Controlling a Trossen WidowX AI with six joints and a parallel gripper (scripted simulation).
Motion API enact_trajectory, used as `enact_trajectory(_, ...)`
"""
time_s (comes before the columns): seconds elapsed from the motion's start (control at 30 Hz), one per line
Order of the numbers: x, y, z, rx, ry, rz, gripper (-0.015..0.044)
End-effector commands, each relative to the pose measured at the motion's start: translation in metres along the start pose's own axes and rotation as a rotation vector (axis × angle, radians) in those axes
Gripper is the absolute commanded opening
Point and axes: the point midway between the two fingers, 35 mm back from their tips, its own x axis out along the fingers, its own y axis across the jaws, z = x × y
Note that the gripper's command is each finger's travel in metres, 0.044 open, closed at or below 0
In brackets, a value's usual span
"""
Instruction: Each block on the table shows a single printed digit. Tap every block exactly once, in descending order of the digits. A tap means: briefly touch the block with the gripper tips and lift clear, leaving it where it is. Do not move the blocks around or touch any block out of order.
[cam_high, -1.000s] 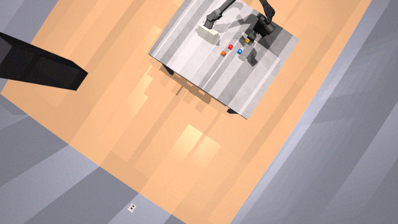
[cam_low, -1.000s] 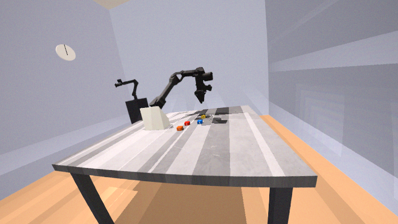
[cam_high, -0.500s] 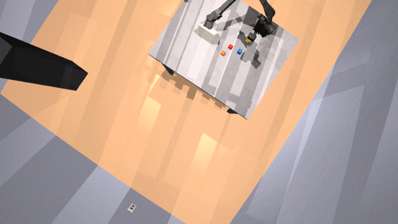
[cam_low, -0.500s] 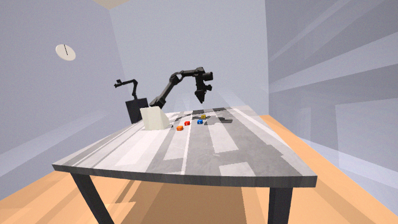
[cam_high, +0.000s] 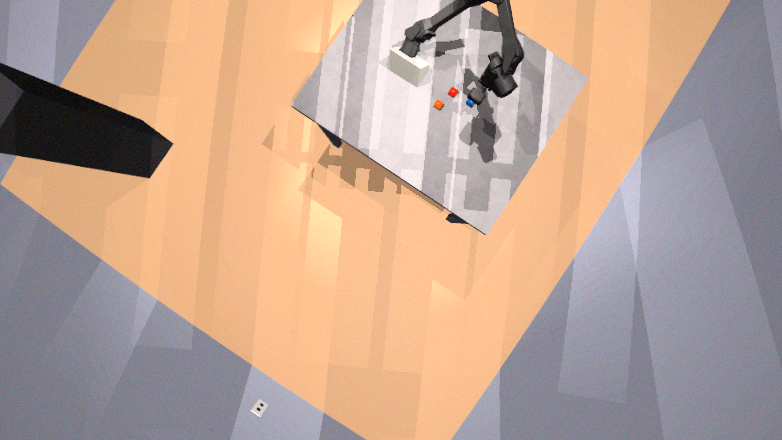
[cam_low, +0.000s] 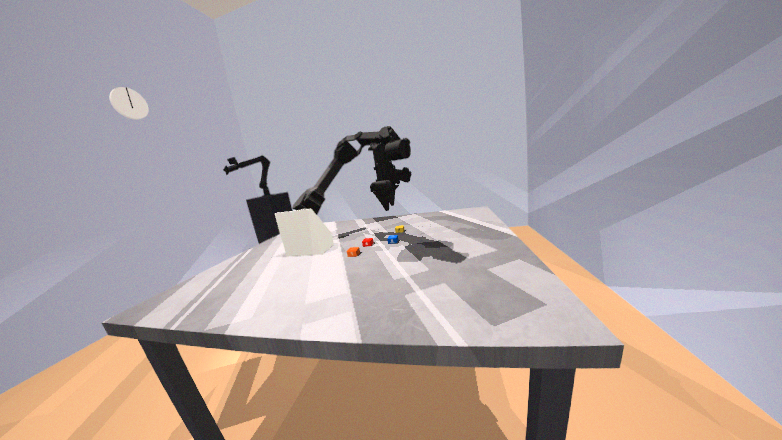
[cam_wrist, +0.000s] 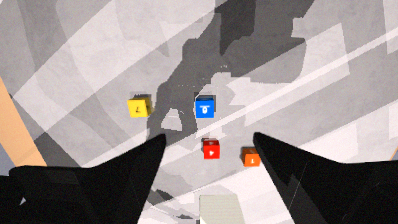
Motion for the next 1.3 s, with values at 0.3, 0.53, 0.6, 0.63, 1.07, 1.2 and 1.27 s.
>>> enact_trajectory(0.3,0.000,0.000,0.000,-0.011,-0.001,-0.003,0.0400)
enact_trajectory(0.53,0.000,0.015,0.003,-0.011,-0.001,-0.005,0.0400)
enact_trajectory(0.6,-0.001,0.059,0.009,-0.010,-0.002,-0.007,0.0400)
enact_trajectory(0.63,0.000,0.079,0.010,-0.010,-0.002,-0.005,0.0400)
enact_trajectory(1.07,0.024,0.120,0.010,-0.012,-0.002,0.000,0.0321)
enact_trajectory(1.2,0.078,0.122,0.008,-0.012,-0.002,0.005,0.0216)
enact_trajectory(1.27,0.080,0.122,0.008,-0.012,-0.002,0.006,0.0164)
